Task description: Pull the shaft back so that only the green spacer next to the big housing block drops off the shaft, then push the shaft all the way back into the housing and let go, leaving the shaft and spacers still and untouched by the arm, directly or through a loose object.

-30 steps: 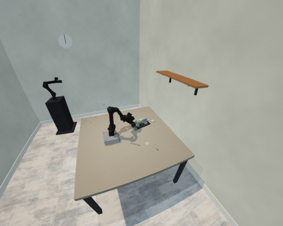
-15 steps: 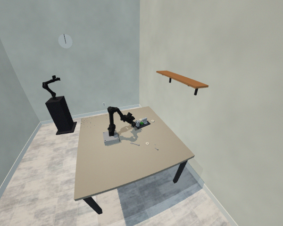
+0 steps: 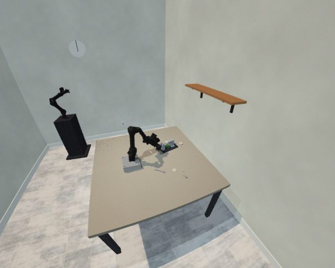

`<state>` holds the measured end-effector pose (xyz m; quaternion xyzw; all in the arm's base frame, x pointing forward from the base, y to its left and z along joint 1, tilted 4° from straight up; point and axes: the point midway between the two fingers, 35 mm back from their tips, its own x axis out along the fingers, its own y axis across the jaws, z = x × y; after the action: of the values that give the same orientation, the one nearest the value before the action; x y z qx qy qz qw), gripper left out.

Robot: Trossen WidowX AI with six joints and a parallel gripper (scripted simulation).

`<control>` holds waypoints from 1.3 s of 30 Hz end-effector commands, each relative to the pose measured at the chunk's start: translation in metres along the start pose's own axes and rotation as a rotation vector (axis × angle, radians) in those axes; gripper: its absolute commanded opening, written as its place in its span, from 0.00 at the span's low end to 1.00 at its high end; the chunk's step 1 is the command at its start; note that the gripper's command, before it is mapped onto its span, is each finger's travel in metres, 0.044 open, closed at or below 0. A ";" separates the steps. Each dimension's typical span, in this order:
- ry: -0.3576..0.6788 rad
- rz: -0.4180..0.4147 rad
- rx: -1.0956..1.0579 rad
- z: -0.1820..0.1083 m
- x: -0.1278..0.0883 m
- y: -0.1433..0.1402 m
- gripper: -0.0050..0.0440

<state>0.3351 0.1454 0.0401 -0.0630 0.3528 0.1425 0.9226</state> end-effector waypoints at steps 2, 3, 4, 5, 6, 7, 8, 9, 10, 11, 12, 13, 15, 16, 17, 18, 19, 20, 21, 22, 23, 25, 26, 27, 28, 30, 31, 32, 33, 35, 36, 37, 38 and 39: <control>-0.008 -0.006 0.001 0.005 0.002 -0.001 0.10; -0.008 -0.006 0.001 0.006 0.002 -0.001 0.10; -0.008 -0.006 0.001 0.006 0.002 -0.001 0.10; -0.008 -0.006 0.001 0.006 0.002 -0.001 0.10; -0.008 -0.006 0.001 0.006 0.003 -0.001 0.10; -0.008 -0.006 0.001 0.006 0.003 -0.001 0.10; -0.008 -0.006 0.001 0.006 0.003 -0.001 0.10; -0.008 -0.006 0.001 0.007 0.003 -0.002 0.10; -0.008 -0.006 0.001 0.007 0.004 -0.002 0.10; -0.008 -0.006 0.001 0.007 0.004 -0.002 0.10; -0.008 -0.006 0.001 0.007 0.004 -0.002 0.10; -0.008 -0.006 0.001 0.008 0.004 -0.002 0.10; -0.008 -0.006 0.001 0.008 0.005 -0.002 0.10; -0.008 -0.006 0.001 0.008 0.005 -0.002 0.10; -0.008 -0.006 0.001 0.008 0.005 -0.002 0.10; -0.008 -0.006 0.001 0.009 0.005 -0.002 0.10; -0.008 -0.006 0.001 0.009 0.005 -0.002 0.10; -0.008 -0.006 0.001 0.009 0.005 -0.002 0.10; -0.008 -0.006 0.001 0.009 0.005 -0.002 0.10; -0.008 -0.006 0.001 0.009 0.005 -0.002 0.10; -0.008 -0.006 0.001 0.009 0.005 -0.002 0.10; -0.008 -0.006 0.001 0.009 0.006 -0.002 0.10; -0.008 -0.006 0.001 0.010 0.006 -0.002 0.10; -0.008 -0.006 0.001 0.010 0.006 -0.002 0.10; -0.008 -0.006 0.001 0.010 0.006 -0.002 0.10; -0.008 -0.006 0.001 0.010 0.006 -0.002 0.10; -0.008 -0.006 0.001 0.010 0.006 -0.002 0.10; -0.008 -0.006 0.001 0.010 0.007 -0.002 0.10; -0.008 -0.006 0.001 0.011 0.007 -0.002 0.10; -0.008 -0.006 0.001 0.011 0.007 -0.002 0.10; -0.008 -0.006 0.001 0.011 0.007 -0.002 0.10; -0.008 -0.006 0.001 0.011 0.007 -0.002 0.10; -0.008 -0.006 0.001 0.011 0.007 -0.002 0.10; -0.008 -0.006 0.001 0.011 0.007 -0.002 0.10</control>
<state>0.3442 0.1483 0.0408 -0.0628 0.3538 0.1434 0.9221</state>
